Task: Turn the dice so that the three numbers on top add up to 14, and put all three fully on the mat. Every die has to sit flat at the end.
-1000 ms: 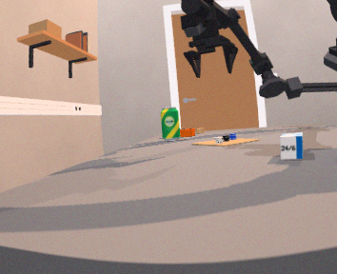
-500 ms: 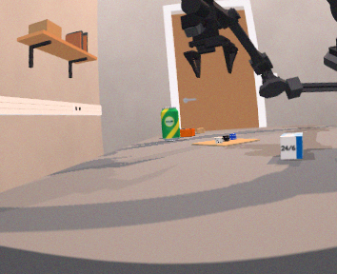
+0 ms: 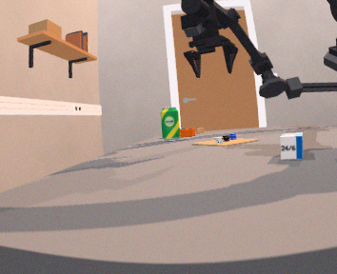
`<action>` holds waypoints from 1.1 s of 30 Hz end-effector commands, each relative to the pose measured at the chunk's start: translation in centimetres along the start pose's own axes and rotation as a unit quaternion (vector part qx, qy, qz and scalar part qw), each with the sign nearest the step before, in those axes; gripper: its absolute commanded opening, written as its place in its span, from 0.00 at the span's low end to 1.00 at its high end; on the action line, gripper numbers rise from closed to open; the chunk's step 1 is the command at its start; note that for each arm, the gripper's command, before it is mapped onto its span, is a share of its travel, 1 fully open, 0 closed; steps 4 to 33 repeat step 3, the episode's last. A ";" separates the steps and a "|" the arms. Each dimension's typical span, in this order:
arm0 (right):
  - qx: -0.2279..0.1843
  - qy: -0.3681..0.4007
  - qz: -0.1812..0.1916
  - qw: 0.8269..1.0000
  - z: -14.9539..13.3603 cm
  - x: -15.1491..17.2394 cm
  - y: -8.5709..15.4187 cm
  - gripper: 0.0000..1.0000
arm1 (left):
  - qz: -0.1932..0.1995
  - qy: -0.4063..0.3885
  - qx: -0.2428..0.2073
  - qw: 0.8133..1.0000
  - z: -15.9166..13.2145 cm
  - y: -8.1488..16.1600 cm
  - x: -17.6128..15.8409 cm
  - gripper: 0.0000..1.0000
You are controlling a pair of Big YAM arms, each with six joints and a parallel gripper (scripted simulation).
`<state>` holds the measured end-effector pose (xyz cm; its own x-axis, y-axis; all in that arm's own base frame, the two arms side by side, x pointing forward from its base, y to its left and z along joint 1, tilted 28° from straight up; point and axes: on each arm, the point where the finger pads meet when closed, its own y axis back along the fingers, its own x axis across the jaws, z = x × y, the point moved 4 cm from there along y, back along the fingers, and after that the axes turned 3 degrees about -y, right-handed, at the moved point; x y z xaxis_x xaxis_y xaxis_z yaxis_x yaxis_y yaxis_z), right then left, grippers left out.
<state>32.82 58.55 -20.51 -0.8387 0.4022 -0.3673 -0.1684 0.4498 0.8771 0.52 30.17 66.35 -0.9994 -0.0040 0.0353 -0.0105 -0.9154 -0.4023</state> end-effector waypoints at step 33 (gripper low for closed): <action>-0.040 -0.009 0.004 0.999 1.6 -0.2 4.9 1.00 | 0.003 -0.008 -0.027 1.000 2.0 0.8 0.3 1.00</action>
